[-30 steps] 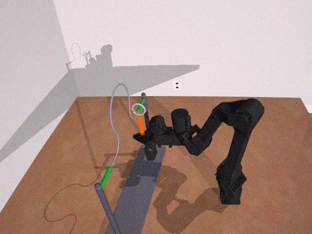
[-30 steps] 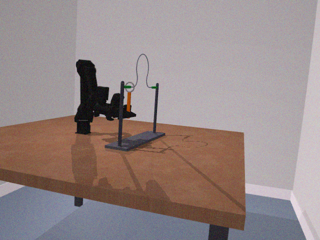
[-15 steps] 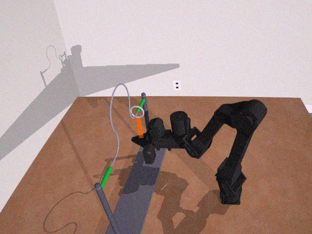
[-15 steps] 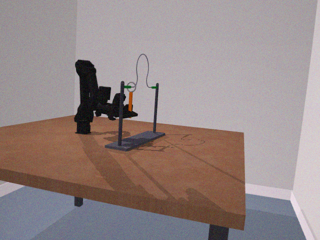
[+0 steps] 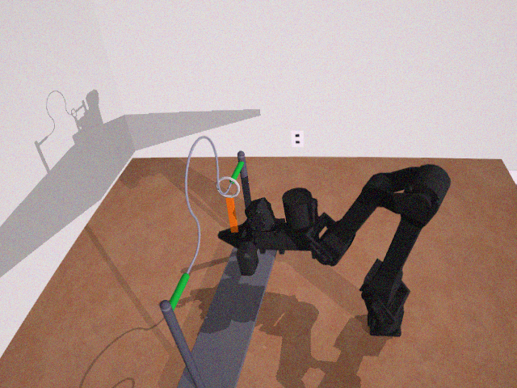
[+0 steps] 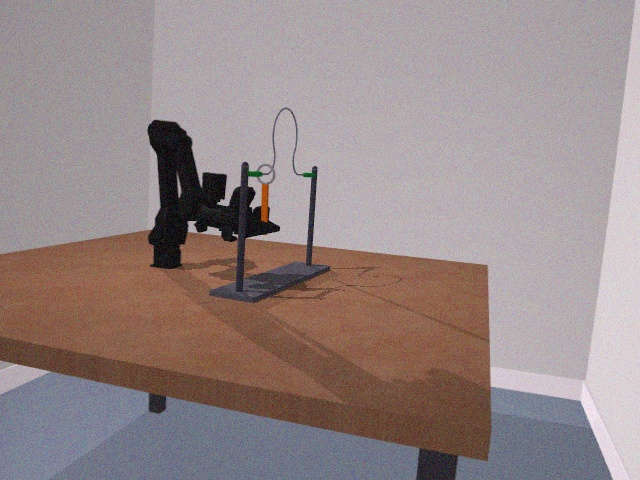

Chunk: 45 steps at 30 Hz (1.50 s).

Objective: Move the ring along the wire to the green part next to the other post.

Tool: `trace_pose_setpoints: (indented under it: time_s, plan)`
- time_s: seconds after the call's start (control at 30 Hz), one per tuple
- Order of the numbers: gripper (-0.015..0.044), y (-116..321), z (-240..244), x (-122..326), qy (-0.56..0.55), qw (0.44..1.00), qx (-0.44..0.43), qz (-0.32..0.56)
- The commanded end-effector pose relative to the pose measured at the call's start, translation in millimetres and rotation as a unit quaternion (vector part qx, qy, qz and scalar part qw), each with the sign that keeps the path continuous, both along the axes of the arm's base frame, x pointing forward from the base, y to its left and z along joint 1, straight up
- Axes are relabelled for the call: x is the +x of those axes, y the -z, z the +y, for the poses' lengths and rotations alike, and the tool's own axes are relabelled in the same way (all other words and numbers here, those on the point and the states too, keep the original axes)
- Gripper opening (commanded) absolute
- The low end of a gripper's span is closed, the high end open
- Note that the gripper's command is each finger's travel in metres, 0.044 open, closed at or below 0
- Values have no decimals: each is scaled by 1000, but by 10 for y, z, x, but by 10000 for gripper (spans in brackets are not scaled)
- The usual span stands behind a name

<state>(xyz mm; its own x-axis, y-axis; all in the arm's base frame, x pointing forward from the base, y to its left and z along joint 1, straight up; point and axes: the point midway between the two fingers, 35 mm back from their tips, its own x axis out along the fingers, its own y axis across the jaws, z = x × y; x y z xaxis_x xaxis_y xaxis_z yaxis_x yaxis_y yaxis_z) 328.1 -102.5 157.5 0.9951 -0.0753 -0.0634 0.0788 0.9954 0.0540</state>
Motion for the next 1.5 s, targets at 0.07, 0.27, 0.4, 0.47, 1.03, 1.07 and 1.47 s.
trace_pose_setpoints:
  time_s: [0.07, 0.27, 0.4, 0.47, 1.03, 1.07, 1.47]
  plan:
    - [-150, -3, 144, -9, 0, 1000, 30, -3]
    - [-150, -26, 313, 6, -1, 997, 76, -7]
    - [-150, -57, 441, 18, -2, 994, 113, -11]
    - [-150, -78, 508, 23, -2, 991, 134, -12]
    - [-150, -310, 952, -67, -24, 959, 282, 24]
    - [-150, -328, 977, -81, -27, 956, 291, 29]
    - [-150, -518, 1176, -216, -55, 924, 371, 74]
